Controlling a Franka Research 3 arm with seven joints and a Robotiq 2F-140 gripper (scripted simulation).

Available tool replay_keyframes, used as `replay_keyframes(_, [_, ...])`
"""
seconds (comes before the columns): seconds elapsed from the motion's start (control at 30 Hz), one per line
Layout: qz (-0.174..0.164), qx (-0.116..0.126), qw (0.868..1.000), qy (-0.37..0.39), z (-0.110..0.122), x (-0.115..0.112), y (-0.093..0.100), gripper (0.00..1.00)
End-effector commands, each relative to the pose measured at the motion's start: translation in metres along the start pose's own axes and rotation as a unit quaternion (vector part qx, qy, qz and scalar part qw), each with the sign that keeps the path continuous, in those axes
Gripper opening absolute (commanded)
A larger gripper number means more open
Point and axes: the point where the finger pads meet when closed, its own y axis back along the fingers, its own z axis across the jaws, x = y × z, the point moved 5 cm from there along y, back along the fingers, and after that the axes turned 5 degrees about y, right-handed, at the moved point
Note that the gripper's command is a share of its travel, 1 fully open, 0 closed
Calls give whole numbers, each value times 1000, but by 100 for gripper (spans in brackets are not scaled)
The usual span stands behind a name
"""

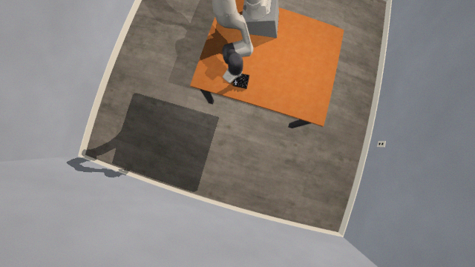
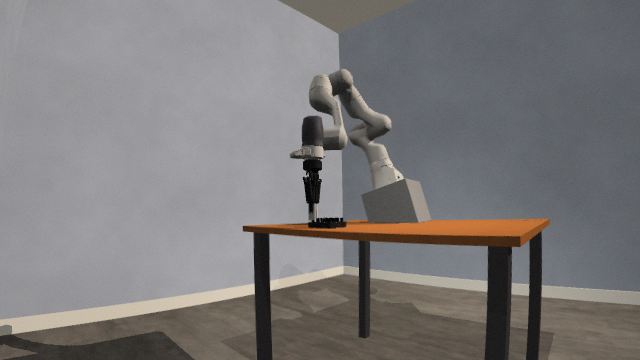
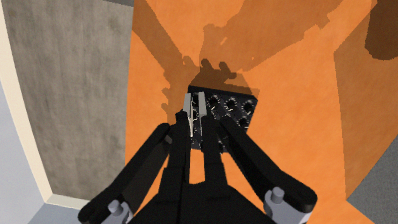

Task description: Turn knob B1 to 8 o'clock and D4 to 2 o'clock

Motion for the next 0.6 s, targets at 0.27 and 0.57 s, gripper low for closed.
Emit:
replay_keyframes(0.27, [0, 1, 1000, 11, -1, 0, 0, 5])
replay_keyframes(0.57, [0, 1, 999, 48, -1, 0, 0, 5])
